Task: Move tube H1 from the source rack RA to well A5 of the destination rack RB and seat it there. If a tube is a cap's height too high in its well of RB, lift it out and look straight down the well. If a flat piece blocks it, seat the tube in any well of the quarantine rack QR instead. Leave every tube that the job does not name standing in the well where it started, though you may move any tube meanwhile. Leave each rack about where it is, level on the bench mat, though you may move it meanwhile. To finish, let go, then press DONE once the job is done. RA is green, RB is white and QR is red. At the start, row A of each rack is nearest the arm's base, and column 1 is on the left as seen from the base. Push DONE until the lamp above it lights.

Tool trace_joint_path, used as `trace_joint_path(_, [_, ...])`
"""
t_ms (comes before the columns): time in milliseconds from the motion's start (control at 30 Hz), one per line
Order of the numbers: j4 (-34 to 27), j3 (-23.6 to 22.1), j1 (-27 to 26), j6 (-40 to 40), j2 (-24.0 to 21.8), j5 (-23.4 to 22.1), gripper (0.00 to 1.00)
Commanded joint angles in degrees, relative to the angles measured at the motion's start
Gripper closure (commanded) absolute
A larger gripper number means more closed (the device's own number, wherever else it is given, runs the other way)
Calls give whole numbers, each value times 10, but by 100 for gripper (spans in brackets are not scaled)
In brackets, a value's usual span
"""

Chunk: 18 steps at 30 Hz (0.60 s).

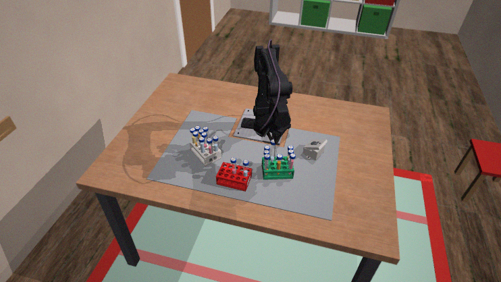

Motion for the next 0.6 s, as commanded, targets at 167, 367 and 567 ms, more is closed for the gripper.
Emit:
trace_joint_path(167, [-33, 35, 10, 7, 3, 5, 100])
trace_joint_path(367, [-34, -3, 11, 9, -24, 5, 100])
trace_joint_path(567, [-31, 3, 13, 9, -40, 4, 100])
